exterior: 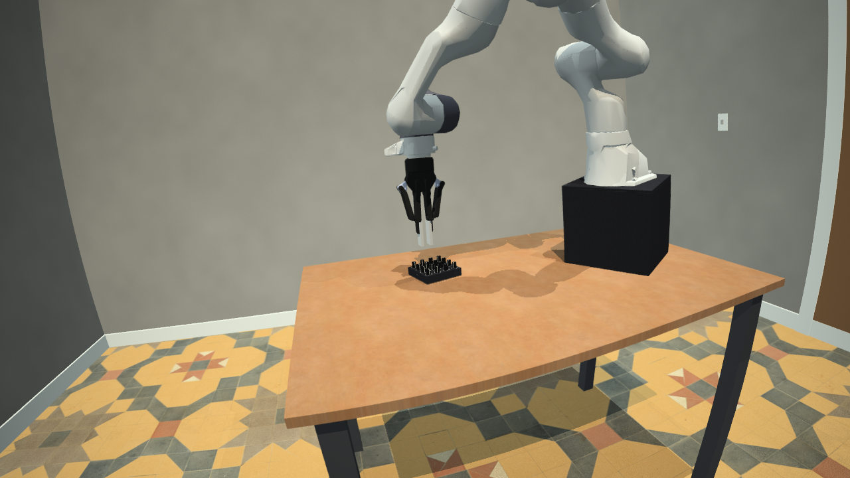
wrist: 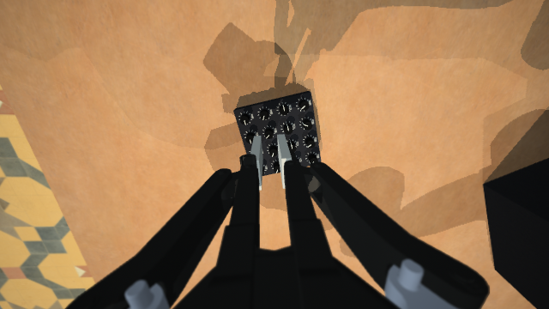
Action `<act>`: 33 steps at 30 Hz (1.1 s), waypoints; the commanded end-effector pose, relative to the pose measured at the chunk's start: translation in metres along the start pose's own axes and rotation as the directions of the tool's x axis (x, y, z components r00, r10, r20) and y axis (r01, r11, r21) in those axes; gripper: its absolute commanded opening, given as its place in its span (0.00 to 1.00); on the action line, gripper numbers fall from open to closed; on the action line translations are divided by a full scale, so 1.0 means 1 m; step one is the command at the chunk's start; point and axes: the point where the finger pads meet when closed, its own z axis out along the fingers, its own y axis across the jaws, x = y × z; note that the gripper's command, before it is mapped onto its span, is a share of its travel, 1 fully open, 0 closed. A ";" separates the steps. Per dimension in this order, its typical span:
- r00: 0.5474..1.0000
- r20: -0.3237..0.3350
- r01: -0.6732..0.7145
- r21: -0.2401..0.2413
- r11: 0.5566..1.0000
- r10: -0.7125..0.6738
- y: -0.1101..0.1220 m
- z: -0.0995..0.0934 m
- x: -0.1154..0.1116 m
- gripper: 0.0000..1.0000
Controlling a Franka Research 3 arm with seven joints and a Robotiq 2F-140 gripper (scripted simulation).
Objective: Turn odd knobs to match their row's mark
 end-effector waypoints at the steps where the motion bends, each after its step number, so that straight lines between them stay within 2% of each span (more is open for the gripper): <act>1: 1.000 0.000 -0.005 -0.003 1.000 0.005 0.000 0.000 0.000 0.12; 16: 1.000 0.001 -0.005 -0.004 1.000 0.005 0.000 0.002 0.000 0.12; 33: 1.000 0.001 -0.005 -0.004 1.000 0.005 0.000 0.017 -0.001 0.12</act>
